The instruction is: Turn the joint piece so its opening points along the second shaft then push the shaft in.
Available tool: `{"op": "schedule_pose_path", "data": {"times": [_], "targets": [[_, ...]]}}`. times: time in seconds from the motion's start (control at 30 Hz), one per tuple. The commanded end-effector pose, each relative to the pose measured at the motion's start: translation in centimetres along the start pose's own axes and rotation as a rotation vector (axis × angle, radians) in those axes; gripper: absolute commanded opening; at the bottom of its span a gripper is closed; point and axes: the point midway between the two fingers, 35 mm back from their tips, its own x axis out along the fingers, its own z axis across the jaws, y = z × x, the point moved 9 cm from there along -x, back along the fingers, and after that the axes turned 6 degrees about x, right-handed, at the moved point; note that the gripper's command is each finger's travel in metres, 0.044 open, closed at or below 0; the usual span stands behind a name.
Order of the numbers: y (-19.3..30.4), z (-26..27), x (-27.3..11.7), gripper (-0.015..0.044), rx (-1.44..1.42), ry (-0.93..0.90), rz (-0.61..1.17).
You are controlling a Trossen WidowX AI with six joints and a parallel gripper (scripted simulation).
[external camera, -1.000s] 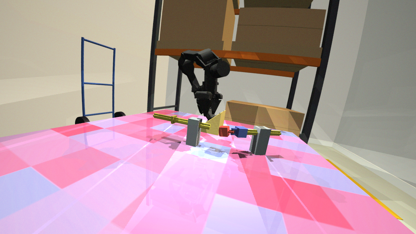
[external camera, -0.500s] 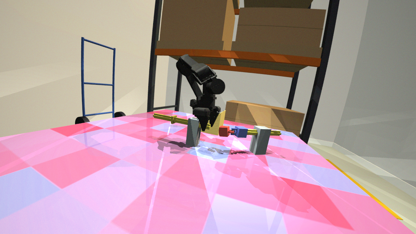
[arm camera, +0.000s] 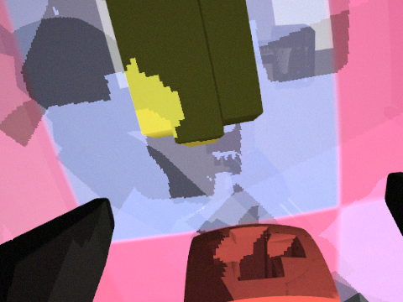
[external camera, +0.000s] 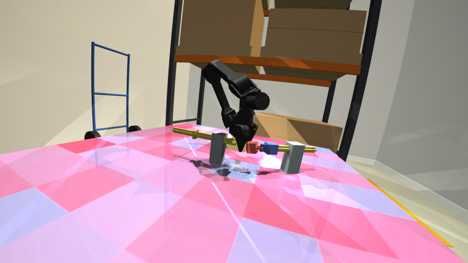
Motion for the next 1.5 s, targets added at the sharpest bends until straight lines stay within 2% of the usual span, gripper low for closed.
{"op": "schedule_pose_path", "data": {"times": [0.0,0.8,1.13,1.47], "targets": [[1.8,-0.2,0.0,0.0440,0.007,-0.003,0.009],[2.1,-0.2,3.0,0.0440,0.007,-0.004,0.007],[2.1,-0.2,3.0,0.0182,0.007,-0.004,0.007],[2.1,-0.2,3.0,0.0182,0.007,-0.004,0.007]]}}
